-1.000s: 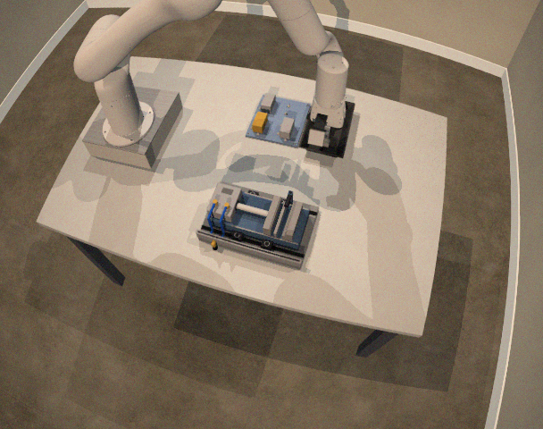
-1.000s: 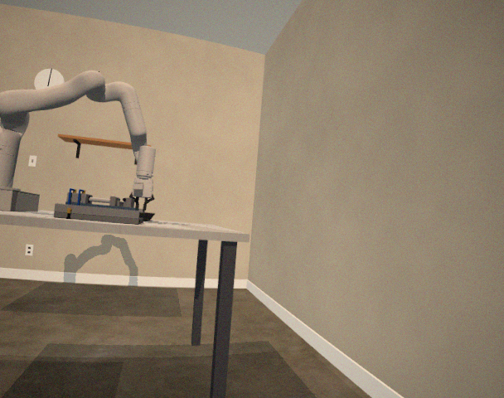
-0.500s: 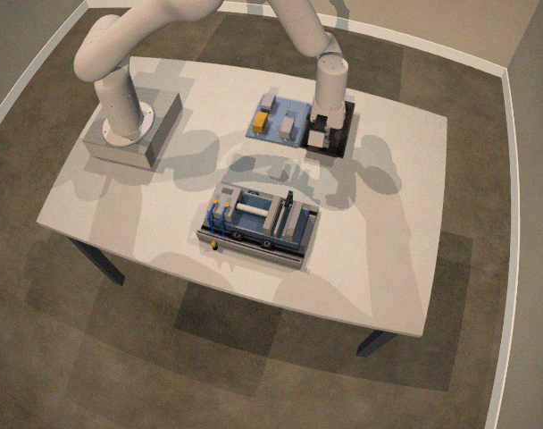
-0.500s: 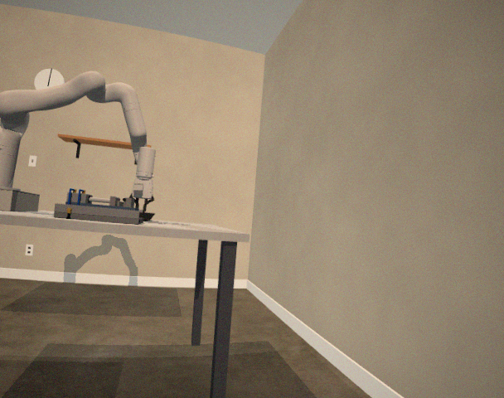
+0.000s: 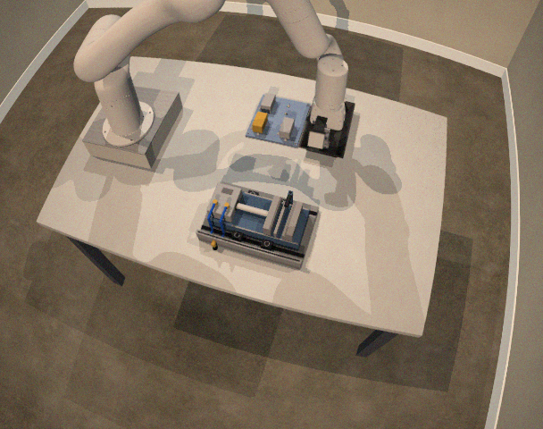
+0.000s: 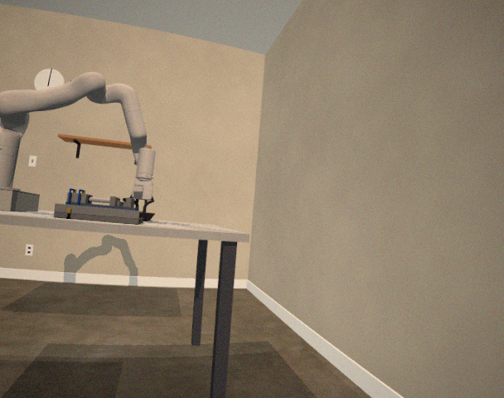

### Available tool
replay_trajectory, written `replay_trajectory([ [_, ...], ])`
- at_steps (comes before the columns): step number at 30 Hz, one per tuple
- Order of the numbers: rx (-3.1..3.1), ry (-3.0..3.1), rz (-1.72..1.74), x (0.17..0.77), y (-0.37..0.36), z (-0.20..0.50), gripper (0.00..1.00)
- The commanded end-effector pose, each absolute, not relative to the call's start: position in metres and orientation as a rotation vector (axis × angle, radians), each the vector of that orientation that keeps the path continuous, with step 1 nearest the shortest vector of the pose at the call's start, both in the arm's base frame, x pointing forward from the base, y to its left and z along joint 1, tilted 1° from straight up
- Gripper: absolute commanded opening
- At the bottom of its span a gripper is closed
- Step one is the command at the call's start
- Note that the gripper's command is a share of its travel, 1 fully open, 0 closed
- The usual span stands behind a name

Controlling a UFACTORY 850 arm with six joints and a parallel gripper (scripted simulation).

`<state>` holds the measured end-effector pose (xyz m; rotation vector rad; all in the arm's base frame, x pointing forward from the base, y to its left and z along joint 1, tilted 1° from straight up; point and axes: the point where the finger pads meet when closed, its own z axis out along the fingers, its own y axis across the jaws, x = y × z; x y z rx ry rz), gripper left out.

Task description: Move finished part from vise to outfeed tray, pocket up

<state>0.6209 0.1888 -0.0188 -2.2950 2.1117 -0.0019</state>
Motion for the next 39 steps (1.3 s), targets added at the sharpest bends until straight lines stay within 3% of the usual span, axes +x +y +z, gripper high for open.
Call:
replay_trajectory([
  [1,-2.294,2.110,-0.004,0.6220,0.1891,-0.0190,0.00],
  [18,-2.294,2.110,-0.004,0.6220,0.1891,-0.0192,0.00],
  [19,-2.294,2.110,-0.004,0.6220,0.1891,-0.0192,0.69],
  [39,-2.294,2.110,-0.004,0.6220,0.1891,-0.0192,0.69],
])
